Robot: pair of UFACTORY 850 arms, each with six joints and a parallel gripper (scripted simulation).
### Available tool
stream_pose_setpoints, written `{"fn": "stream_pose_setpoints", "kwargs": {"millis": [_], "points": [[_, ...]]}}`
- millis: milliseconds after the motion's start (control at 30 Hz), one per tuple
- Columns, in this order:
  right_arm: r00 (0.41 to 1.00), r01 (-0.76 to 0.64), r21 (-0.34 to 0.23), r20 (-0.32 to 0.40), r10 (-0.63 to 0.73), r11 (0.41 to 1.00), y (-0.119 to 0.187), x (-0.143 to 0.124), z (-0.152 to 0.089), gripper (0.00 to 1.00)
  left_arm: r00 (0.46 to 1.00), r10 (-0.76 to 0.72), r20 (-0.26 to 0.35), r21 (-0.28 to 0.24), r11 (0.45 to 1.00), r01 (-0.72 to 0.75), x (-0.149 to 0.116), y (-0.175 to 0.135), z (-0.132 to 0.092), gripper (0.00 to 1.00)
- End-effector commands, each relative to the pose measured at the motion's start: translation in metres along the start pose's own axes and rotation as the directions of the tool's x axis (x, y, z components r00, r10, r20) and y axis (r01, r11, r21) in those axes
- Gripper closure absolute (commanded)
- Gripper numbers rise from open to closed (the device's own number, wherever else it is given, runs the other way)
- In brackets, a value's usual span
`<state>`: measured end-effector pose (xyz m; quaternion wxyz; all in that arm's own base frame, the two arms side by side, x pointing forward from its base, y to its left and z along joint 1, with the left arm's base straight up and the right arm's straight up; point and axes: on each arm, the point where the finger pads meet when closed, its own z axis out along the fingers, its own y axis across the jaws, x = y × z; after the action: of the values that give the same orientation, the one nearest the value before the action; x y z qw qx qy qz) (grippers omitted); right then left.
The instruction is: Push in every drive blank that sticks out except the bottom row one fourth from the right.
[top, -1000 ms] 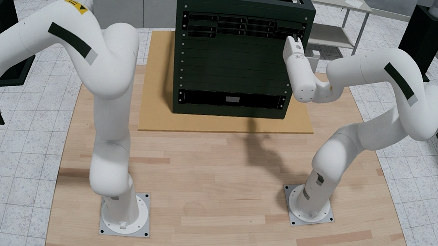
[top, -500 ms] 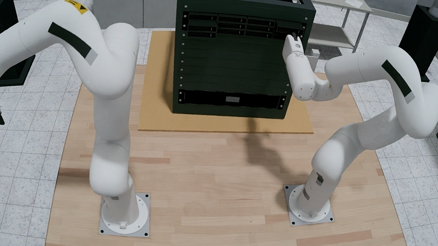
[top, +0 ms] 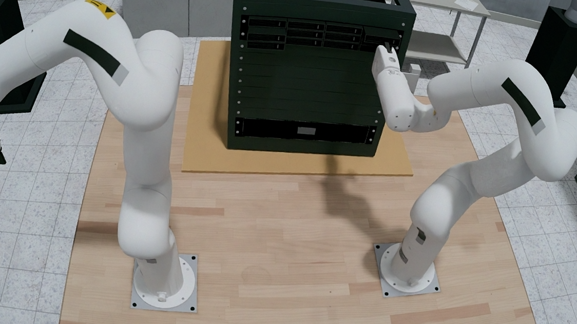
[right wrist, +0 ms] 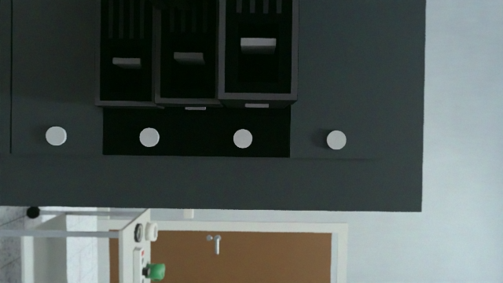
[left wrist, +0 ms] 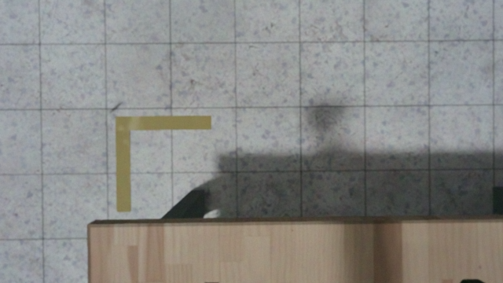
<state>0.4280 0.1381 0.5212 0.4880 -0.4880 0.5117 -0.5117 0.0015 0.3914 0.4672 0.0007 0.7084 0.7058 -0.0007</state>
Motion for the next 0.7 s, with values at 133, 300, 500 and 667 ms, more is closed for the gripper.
{"fn": "stream_pose_setpoints", "kwargs": {"millis": [133,300,500,667], "points": [[1.0,-0.001,0.001,0.0,0.001,1.0,-0.0009,-0.0001,0.0021,1.0,1.0,0.0,-0.002,0.0,1.0,0.0,0.0004,0.0,-0.0009,0.0],[1.0,-0.001,0.001,0.0,0.001,1.0,-0.0009,-0.0001,0.0033,1.0,1.0,0.0,-0.002,0.0,1.0,0.0,0.0004,0.0,-0.0009,0.0],[1.0,-0.001,0.001,0.0,0.001,1.0,-0.0009,-0.0001,0.0033,1.0,1.0,0.0,-0.002,0.0,1.0,0.0,0.0004,0.0,-0.0009,0.0],[1.0,-0.001,0.001,0.0,0.001,1.0,-0.0009,-0.0001,0.0045,1.0,1.0,0.0,-0.002,0.0,1.0,0.0,0.0004,0.0,-0.0009,0.0]]}}
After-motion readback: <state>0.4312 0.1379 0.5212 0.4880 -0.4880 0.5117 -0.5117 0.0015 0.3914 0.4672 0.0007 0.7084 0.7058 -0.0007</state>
